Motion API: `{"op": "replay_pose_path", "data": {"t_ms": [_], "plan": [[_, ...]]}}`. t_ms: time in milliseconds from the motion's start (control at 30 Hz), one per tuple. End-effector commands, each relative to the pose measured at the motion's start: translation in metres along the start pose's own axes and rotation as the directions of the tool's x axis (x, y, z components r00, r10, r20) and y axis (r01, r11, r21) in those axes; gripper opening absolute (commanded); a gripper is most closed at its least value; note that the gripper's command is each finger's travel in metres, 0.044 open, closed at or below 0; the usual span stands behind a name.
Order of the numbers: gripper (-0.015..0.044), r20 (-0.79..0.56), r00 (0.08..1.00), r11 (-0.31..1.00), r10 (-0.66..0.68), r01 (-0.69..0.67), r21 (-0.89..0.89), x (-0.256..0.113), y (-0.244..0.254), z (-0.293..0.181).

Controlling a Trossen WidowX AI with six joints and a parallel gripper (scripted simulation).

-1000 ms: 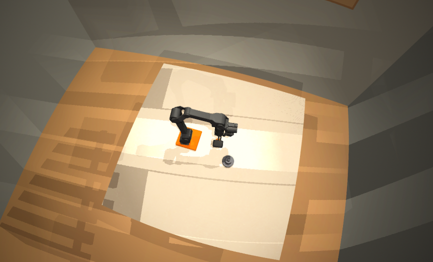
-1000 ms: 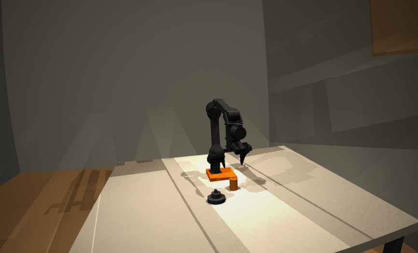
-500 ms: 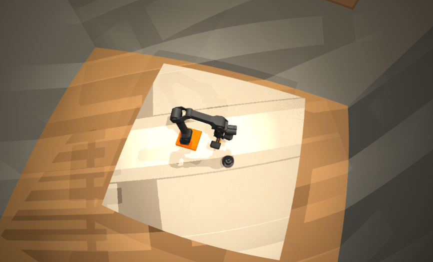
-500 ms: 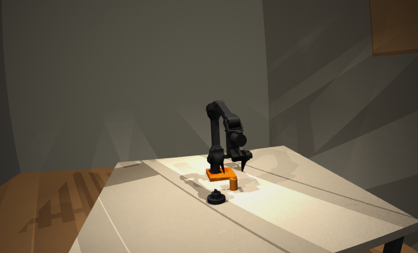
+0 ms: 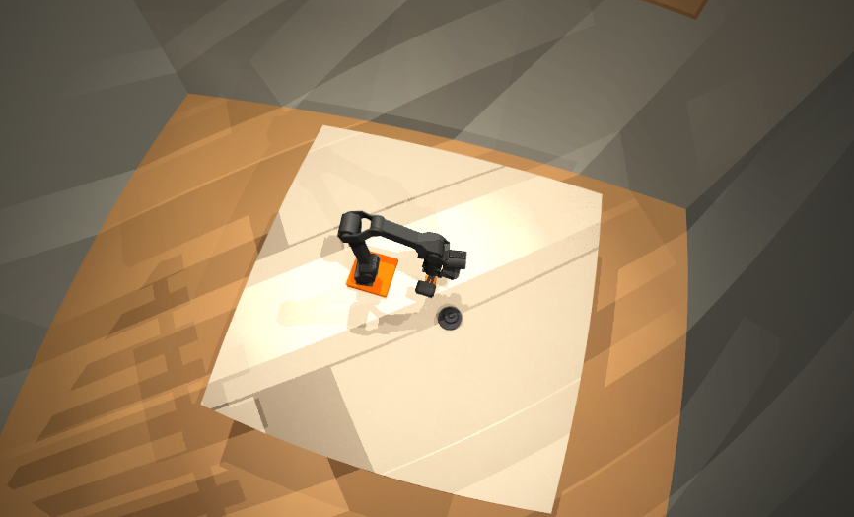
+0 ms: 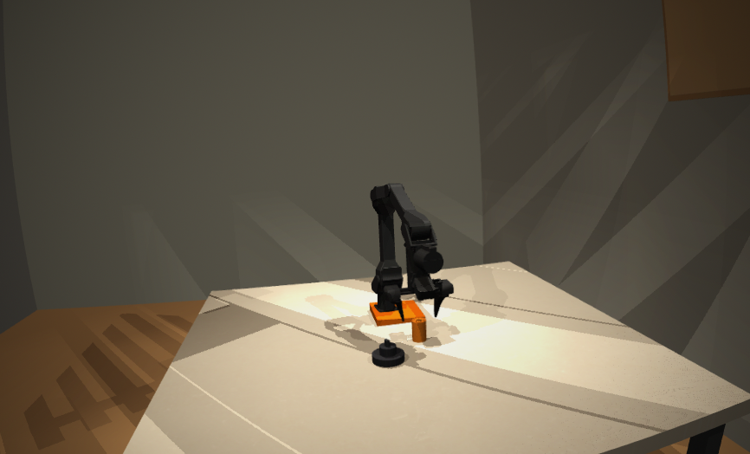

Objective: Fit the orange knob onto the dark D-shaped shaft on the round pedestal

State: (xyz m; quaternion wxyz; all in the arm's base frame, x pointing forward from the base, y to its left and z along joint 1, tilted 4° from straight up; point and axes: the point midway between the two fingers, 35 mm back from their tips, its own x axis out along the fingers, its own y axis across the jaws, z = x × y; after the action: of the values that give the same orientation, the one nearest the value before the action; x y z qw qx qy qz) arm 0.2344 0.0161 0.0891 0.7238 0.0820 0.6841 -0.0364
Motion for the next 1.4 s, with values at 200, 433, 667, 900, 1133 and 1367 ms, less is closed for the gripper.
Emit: {"op": "replay_pose_path", "data": {"t_ms": [200, 433, 667, 900, 1133, 1367], "plan": [[0.0440, -0.004, 1.000, 1.000, -0.006, 0.006, 0.005, 0.017, -0.001, 0.001], [0.0440, -0.004, 1.000, 1.000, -0.006, 0.006, 0.005, 0.028, -0.001, 0.001], [0.0440, -0.004, 1.000, 1.000, -0.006, 0.006, 0.005, 0.039, -0.001, 0.000], [0.0440, -0.005, 1.000, 1.000, -0.006, 0.006, 0.005, 0.050, -0.001, -0.001], [0.0387, -0.005, 1.000, 1.000, -0.006, 0.006, 0.005, 0.055, -0.001, -0.002], [0.0204, -0.005, 1.000, 1.000, -0.006, 0.006, 0.005, 0.055, -0.001, -0.002]]}}
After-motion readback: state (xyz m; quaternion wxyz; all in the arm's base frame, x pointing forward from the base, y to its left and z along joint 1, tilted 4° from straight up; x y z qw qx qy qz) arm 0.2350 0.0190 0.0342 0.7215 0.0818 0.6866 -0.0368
